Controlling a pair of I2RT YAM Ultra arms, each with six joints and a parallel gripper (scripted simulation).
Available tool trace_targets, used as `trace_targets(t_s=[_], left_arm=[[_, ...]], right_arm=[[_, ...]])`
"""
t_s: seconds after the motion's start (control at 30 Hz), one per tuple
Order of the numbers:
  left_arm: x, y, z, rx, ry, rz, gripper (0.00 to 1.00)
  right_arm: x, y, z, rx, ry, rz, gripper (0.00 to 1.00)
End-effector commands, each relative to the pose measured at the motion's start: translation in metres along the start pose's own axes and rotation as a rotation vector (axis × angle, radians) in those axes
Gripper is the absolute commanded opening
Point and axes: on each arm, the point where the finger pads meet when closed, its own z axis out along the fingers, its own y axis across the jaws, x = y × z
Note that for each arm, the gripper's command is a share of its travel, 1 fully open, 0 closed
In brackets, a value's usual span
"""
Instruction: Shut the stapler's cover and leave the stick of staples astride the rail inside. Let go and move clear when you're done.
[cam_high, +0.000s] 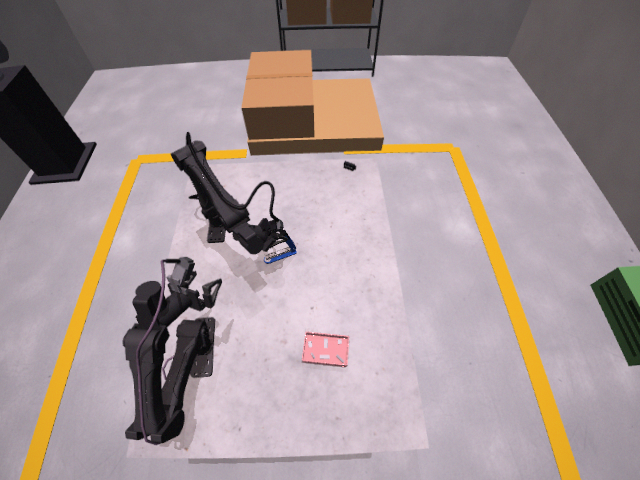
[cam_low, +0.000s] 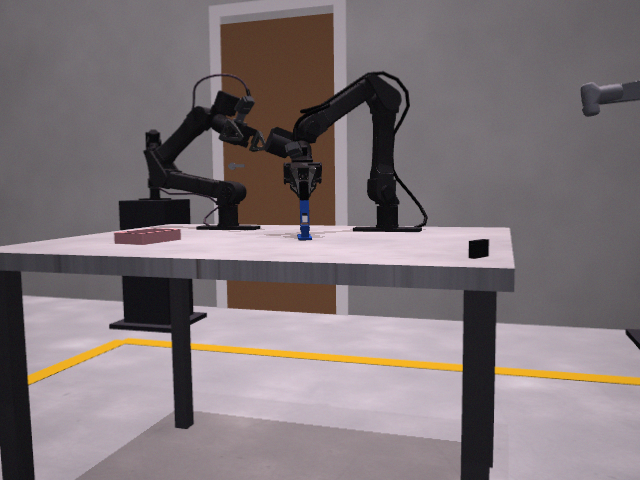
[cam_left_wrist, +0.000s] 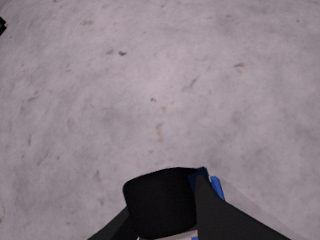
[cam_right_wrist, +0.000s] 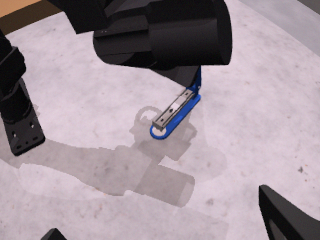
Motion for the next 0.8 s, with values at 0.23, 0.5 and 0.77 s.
trace_targets(t_s=[0.23, 0.5, 0.77], left_arm=[[0.008, 0.002, -0.001, -0.005, -0.079, -0.018, 0.00], [0.008, 0.002, -0.001, -0.007, -0.078, -0.016, 0.34], [0.002, 0.000, -0.012, -0.001, -0.080, -0.022, 0.50]], right_arm=[[-0.001, -0.001, -0.001, -0.001, -0.011, 0.009, 1.00], [-0.001, -0.001, -0.001, -0.001, -0.011, 0.009, 1.00], [-0.001, -0.001, -0.001, -0.001, -0.011, 0.009, 1.00]])
